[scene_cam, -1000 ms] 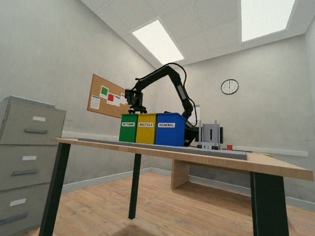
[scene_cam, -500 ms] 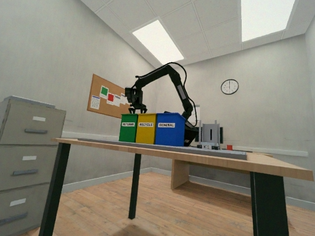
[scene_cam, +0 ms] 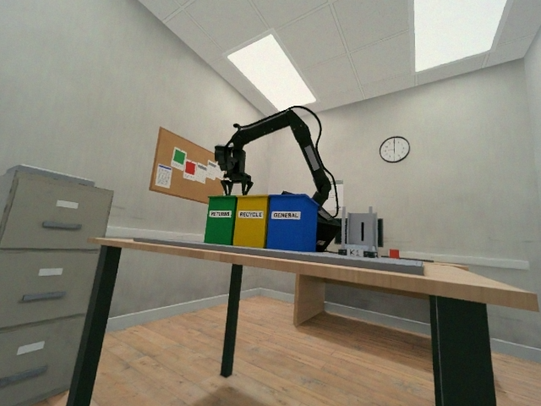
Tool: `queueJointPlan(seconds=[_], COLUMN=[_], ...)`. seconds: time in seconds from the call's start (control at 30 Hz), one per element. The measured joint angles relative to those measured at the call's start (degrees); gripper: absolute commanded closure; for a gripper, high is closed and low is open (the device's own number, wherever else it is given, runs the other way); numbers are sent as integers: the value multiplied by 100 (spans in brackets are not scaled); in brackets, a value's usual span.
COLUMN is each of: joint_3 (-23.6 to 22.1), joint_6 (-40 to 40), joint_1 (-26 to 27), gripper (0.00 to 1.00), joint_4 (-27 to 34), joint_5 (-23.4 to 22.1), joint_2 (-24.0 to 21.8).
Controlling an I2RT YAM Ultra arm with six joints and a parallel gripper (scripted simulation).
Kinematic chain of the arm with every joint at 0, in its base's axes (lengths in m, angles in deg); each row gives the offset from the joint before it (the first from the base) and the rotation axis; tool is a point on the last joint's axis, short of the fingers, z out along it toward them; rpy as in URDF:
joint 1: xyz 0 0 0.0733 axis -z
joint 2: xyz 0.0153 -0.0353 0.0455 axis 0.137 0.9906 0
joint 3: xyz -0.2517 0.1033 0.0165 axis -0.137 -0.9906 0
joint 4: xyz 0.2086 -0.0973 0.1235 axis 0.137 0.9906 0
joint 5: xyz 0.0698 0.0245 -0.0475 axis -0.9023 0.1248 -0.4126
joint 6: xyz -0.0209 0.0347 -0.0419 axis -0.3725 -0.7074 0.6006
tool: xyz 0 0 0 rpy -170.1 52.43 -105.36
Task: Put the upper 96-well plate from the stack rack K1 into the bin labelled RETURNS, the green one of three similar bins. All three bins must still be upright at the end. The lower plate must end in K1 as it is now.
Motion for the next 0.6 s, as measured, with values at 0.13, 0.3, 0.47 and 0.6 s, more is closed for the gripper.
queueJointPlan(seconds=[0.13, 0.3, 0.47, 0.6], joint_3=[70, 195, 323, 348], joint_6=[42, 103, 162, 184], joint_1=[35, 81, 146, 164], gripper=[18, 18, 18, 18], joint_4=[114, 284, 446, 505], joint_5=[11, 35, 52, 52], joint_2=[-11, -11, -13, -11])
